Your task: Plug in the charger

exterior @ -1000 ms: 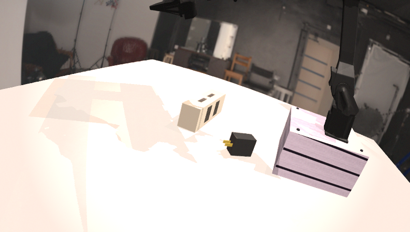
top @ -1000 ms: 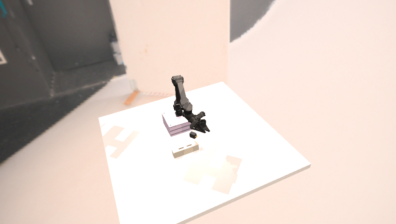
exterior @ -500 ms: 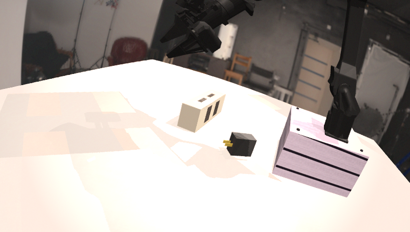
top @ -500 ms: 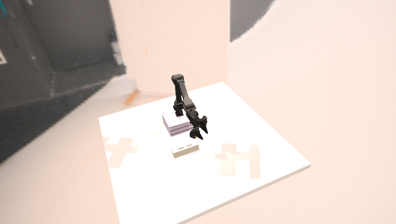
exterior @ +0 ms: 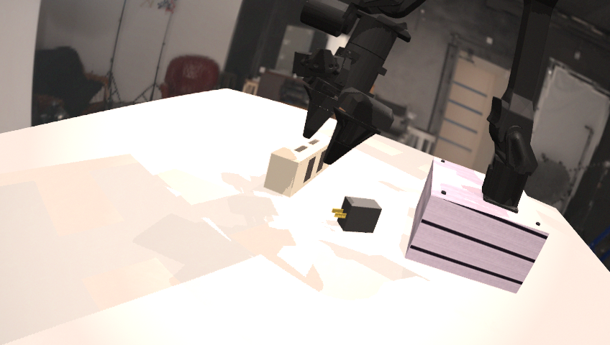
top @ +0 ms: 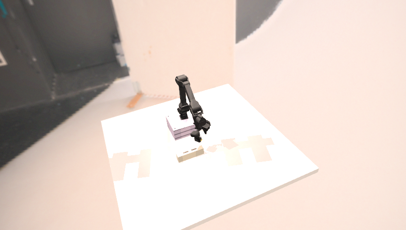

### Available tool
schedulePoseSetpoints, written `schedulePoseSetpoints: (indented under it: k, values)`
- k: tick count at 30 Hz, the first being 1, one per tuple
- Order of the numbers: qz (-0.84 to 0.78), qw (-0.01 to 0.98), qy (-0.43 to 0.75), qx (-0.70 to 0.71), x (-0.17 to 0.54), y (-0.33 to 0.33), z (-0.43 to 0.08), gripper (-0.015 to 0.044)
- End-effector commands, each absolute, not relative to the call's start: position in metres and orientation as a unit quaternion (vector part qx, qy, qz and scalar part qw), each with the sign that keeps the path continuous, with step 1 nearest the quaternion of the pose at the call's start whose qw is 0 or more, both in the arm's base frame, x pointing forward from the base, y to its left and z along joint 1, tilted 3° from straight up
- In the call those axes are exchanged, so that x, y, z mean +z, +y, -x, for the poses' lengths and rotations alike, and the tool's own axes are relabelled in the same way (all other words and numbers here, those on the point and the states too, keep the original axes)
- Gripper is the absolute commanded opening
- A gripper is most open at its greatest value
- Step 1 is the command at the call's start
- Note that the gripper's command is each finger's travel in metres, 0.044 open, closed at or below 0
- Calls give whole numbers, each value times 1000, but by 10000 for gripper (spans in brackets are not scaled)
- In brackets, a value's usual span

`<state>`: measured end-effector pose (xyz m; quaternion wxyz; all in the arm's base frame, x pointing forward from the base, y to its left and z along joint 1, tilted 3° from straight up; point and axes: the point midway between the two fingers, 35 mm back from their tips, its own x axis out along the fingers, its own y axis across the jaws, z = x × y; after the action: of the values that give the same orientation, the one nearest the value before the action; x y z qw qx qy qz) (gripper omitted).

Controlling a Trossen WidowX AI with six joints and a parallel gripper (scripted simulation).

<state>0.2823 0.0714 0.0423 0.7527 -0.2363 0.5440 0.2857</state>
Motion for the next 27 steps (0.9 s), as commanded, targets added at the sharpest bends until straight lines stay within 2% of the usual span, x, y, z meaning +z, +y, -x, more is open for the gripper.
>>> schedulePoseSetpoints:
  k: [1, 7, 27]
  values:
    - [239, 714, 603, 264, 27, 62, -246, 440]
    - [248, 669, 658, 241, 15, 54, -209, 440]
    - [248, 668, 659, 241, -1, 56, -210, 440]
